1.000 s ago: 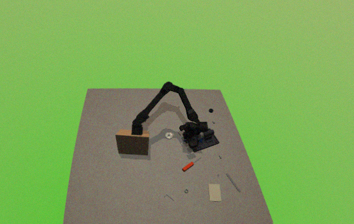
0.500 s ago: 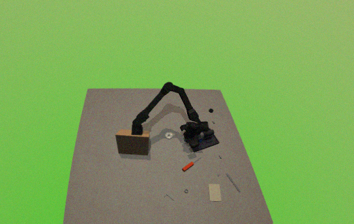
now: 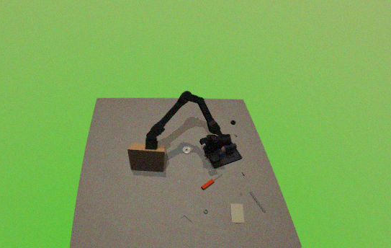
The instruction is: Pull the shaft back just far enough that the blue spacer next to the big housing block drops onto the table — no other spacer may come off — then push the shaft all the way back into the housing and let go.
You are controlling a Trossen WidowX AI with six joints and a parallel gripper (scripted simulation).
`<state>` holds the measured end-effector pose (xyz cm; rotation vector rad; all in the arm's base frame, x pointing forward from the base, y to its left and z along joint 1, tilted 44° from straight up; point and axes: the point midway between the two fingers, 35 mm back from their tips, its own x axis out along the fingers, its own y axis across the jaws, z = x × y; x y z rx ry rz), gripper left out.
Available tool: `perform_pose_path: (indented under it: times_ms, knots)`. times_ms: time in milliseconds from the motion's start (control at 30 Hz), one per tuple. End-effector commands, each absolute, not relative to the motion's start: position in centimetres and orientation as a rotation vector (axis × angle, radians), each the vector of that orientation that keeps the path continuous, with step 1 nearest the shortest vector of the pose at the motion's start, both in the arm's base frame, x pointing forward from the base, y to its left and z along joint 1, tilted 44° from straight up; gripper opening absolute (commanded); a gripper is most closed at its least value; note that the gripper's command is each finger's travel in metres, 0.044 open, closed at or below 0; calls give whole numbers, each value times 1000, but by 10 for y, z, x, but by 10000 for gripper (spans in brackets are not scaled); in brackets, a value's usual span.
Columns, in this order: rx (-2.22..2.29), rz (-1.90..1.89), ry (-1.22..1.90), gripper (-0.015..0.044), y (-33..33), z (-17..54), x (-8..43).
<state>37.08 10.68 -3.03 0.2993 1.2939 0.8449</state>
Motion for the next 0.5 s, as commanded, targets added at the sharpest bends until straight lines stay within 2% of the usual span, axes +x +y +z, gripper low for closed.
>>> perform_pose_path:
  times_ms: [0,467]
  knots:
    - [302,846,1289,0,108,-29,374]
    - [302,846,1289,0,109,-27,379]
